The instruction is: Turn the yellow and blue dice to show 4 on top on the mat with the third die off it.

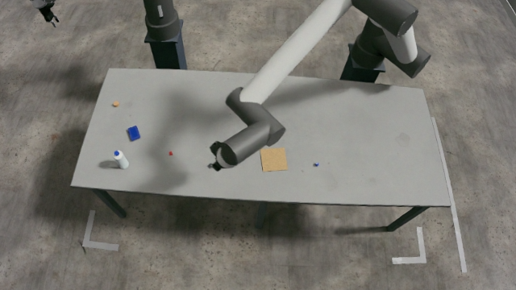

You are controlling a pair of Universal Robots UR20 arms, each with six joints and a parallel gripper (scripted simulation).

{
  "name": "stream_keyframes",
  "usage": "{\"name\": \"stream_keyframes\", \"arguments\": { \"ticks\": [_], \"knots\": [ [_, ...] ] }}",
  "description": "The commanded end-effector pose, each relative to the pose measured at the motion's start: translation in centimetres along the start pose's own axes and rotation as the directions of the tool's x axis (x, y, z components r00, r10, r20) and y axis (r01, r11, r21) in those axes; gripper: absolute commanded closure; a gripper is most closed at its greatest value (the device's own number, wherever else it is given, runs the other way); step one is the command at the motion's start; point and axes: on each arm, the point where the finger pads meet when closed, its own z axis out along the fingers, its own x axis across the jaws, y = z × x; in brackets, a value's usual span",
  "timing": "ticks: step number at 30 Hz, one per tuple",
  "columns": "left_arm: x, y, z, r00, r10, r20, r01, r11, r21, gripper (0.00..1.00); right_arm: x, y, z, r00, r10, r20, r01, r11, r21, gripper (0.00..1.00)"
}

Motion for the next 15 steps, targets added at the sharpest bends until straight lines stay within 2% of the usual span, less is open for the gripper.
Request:
{"name": "stream_keyframes", "arguments": {
  "ticks": [1,6,15],
  "knots": [
    [-1.6,-2.7,1.5,1.000,0.009,-0.018,-0.010,0.999,-0.042,0.00,-5.7,1.7,-0.3,1.000,0.020,-0.019,-0.021,0.999,-0.039,0.00],
    [-3.2,-7.1,4.0,0.999,0.027,-0.038,-0.030,0.994,-0.103,0.00,-8.2,1.8,-0.4,0.999,0.034,-0.022,-0.035,0.998,-0.060,0.00],
    [-5.0,-14.5,7.6,0.996,0.056,-0.065,-0.068,0.977,-0.200,0.00,-8.4,1.8,-0.4,0.999,0.035,-0.023,-0.036,0.997,-0.062,0.00]
  ]
}}
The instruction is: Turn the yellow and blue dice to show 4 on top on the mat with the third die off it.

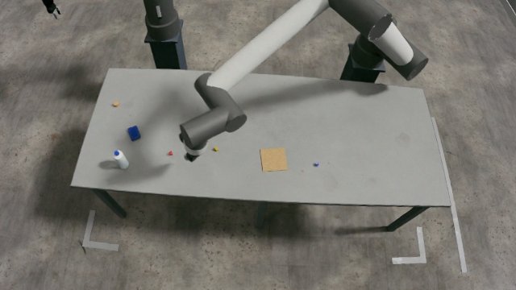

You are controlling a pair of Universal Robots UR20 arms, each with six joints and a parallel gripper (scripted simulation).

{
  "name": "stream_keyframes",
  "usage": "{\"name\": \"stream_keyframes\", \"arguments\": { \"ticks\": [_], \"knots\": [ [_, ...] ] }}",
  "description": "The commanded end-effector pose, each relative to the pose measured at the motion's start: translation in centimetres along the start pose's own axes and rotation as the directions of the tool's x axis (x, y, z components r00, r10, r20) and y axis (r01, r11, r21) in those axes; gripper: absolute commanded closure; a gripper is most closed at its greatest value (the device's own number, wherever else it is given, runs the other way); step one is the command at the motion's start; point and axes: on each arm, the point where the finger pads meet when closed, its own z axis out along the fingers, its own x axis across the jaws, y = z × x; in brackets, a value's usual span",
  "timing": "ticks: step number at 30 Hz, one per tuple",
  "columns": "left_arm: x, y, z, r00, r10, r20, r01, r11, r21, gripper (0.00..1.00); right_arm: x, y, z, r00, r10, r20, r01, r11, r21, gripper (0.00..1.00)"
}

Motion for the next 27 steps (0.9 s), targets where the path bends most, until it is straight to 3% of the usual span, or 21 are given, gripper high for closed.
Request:
{"name": "stream_keyframes", "arguments": {
  "ticks": [1,16,27],
  "knots": [
    [-1.2,-3.3,0.8,1.000,0.014,-0.011,-0.014,0.999,-0.044,0.00,-0.1,0.1,-0.1,1.000,0.000,0.000,0.000,1.000,-0.002,0.00],
    [-2.9,-12.1,3.1,0.998,0.054,-0.028,-0.058,0.986,-0.153,0.00,-0.1,0.1,-0.1,1.000,0.000,0.000,0.000,1.000,-0.002,0.00],
    [-3.3,-15.3,3.8,0.997,0.069,-0.033,-0.074,0.979,-0.191,0.00,-0.1,0.1,-0.1,1.000,0.000,0.000,0.000,1.000,-0.002,0.00]
  ]
}}
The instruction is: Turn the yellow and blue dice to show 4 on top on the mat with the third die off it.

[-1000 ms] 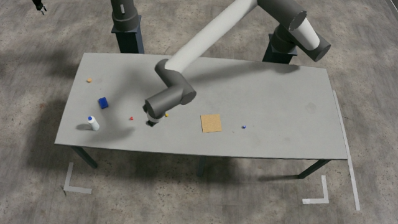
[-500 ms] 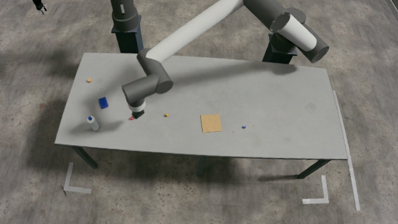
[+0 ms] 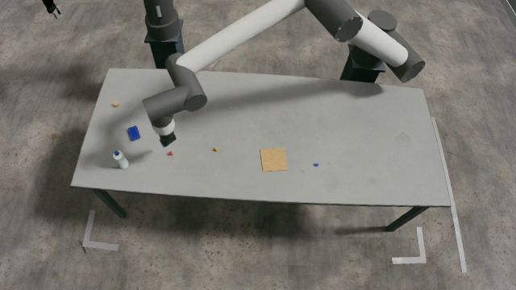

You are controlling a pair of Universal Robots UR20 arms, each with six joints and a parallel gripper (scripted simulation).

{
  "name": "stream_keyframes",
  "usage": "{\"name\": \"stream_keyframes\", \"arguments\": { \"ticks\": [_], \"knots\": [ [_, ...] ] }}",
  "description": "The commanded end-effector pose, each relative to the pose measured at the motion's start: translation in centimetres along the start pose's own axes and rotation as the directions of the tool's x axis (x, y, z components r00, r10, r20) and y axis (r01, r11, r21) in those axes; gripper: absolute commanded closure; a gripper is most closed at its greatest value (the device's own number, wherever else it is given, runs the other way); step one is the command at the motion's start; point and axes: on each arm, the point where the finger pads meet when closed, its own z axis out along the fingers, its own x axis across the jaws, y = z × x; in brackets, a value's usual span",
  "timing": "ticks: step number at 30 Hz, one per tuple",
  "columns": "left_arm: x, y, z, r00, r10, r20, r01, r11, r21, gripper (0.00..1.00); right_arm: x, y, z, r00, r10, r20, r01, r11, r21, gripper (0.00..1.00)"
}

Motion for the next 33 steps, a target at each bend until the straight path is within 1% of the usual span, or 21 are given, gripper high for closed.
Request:
{"name": "stream_keyframes", "arguments": {
  "ticks": [1,13,33],
  "knots": [
    [-0.3,-1.4,-0.1,1.000,0.007,0.000,-0.007,1.000,-0.017,0.00,0.0,0.0,-0.1,1.000,0.000,0.000,0.000,1.000,-0.001,0.00],
    [-0.5,-2.5,-0.1,1.000,0.012,0.000,-0.012,0.999,-0.031,0.00,0.0,0.0,-0.1,1.000,0.000,0.000,0.000,1.000,-0.001,0.00],
    [-0.5,-2.6,0.1,1.000,0.013,0.000,-0.013,0.999,-0.031,0.00,0.0,0.0,-0.1,1.000,0.000,0.000,0.000,1.000,-0.001,0.00]
  ]
}}
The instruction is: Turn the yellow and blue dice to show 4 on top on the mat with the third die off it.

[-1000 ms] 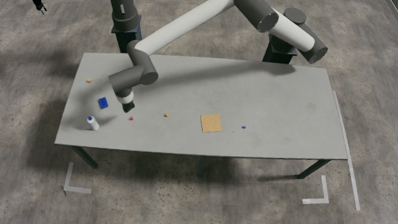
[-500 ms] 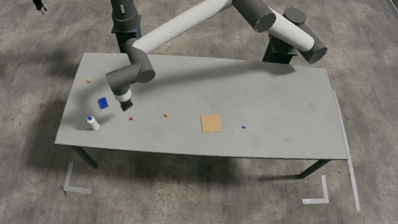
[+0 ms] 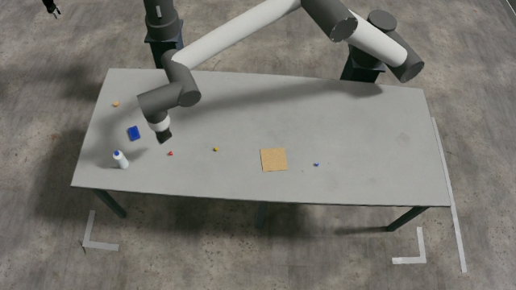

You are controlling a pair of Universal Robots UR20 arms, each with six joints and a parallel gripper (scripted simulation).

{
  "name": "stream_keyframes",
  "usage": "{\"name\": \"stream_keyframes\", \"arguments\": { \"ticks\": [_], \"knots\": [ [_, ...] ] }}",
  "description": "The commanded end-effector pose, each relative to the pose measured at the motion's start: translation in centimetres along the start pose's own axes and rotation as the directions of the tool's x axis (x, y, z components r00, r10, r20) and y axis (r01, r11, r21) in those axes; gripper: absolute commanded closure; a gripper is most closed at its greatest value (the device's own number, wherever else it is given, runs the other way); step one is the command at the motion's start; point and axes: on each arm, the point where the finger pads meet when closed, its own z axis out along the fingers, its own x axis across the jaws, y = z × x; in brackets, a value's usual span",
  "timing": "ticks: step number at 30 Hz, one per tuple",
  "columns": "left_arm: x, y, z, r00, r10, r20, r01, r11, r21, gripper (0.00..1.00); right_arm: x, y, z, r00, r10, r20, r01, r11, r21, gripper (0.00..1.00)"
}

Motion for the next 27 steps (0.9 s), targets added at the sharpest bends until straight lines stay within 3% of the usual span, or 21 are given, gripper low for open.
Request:
{"name": "stream_keyframes", "arguments": {
  "ticks": [1,4,8,10,15,18,27],
  "knots": [
    [0.0,0.0,0.2,1.000,0.000,0.002,0.000,1.000,0.000,0.00,0.0,0.0,-0.1,1.000,0.000,0.000,0.000,1.000,-0.001,0.00],
    [0.0,0.0,1.5,1.000,0.000,0.002,0.000,1.000,0.000,0.00,0.0,0.0,-0.1,1.000,0.000,0.000,0.000,1.000,-0.001,0.00],
    [-0.1,0.0,4.7,1.000,0.000,0.002,0.000,1.000,0.000,0.00,0.0,0.0,-0.1,1.000,0.000,0.000,0.000,1.000,-0.001,0.00],
    [-0.1,0.0,4.7,1.000,0.000,0.002,0.000,1.000,0.000,0.00,0.0,0.0,-0.1,1.000,0.000,0.000,0.000,1.000,-0.001,0.00],
    [-0.1,0.1,8.9,1.000,0.000,0.002,0.000,1.000,0.000,0.00,0.0,0.0,-0.1,1.000,0.000,0.000,0.000,1.000,-0.001,0.00],
    [-0.1,0.1,10.5,1.000,0.000,0.002,0.000,1.000,0.000,0.00,0.0,0.0,-0.1,1.000,0.000,0.000,0.000,1.000,-0.001,0.00],
    [-0.1,0.1,11.3,1.000,0.000,0.002,0.000,1.000,0.000,0.00,0.0,0.0,-0.1,1.000,0.000,0.000,0.000,1.000,-0.001,0.00]
  ]
}}
